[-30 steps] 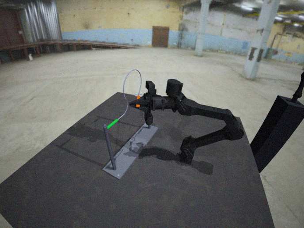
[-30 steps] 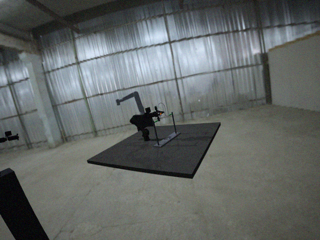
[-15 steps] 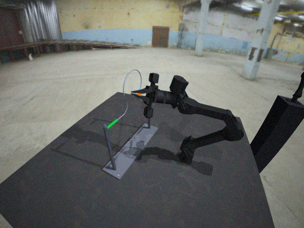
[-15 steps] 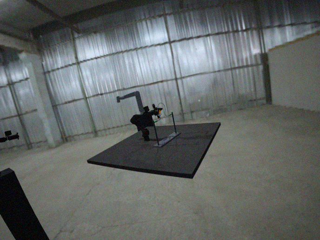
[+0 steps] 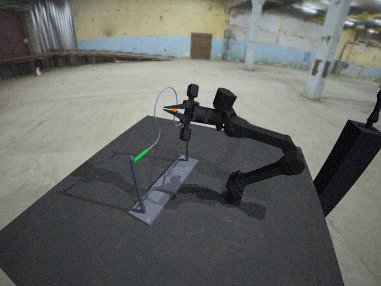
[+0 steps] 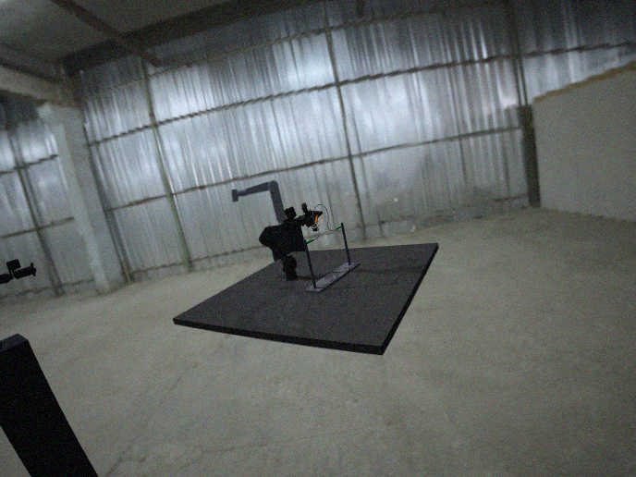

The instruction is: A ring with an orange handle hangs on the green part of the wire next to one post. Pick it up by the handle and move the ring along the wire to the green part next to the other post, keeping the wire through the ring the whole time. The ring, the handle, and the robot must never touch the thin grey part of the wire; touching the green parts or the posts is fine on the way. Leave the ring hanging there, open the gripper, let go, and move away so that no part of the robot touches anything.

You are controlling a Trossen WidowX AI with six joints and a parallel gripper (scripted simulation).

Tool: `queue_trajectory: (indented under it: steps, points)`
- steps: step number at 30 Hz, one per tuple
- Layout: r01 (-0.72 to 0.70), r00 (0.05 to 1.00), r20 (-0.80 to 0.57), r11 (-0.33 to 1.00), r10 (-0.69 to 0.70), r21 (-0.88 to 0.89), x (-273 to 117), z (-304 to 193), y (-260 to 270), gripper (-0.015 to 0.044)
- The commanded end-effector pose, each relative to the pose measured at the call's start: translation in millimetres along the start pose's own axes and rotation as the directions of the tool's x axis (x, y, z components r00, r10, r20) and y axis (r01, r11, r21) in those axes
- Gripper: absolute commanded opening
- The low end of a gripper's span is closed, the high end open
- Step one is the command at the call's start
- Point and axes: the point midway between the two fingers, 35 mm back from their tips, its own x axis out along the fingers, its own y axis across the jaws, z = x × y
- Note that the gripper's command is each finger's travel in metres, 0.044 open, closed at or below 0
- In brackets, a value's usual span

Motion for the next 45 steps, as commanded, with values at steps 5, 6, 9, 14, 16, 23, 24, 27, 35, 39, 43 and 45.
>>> queue_trajectory:
  steps: [5,6,9,14,16,23,24,27,35,39,43,45]
  points:
    - [0.042,0.999,0.002,0.998,-0.042,-0.038,2,1,2,-0.015]
    - [0.049,0.999,0.003,0.998,-0.049,-0.046,2,1,2,-0.015]
    - [0.072,0.997,0.006,0.995,-0.071,-0.072,2,1,1,-0.015]
    - [0.112,0.994,0.015,0.986,-0.111,-0.121,2,1,-1,-0.015]
    - [0.129,0.992,0.02,0.982,-0.128,-0.141,2,1,-1,-0.015]
    - [0.187,0.982,0.038,0.959,-0.183,-0.214,2,2,-5,-0.015]
    - [0.196,0.981,0.041,0.955,-0.191,-0.224,2,2,-5,-0.015]
    - [0.22,0.975,0.051,0.942,-0.214,-0.255,1,2,-6,-0.015]
    - [0.283,0.959,0.081,0.899,-0.272,-0.335,1,3,-10,-0.015]
    - [0.314,0.949,0.097,0.873,-0.299,-0.373,1,4,-12,-0.015]
    - [0.343,0.939,0.115,0.845,-0.325,-0.41,0,5,-14,-0.015]
    - [0.357,0.933,0.124,0.83,-0.337,-0.428,0,5,-15,-0.015]
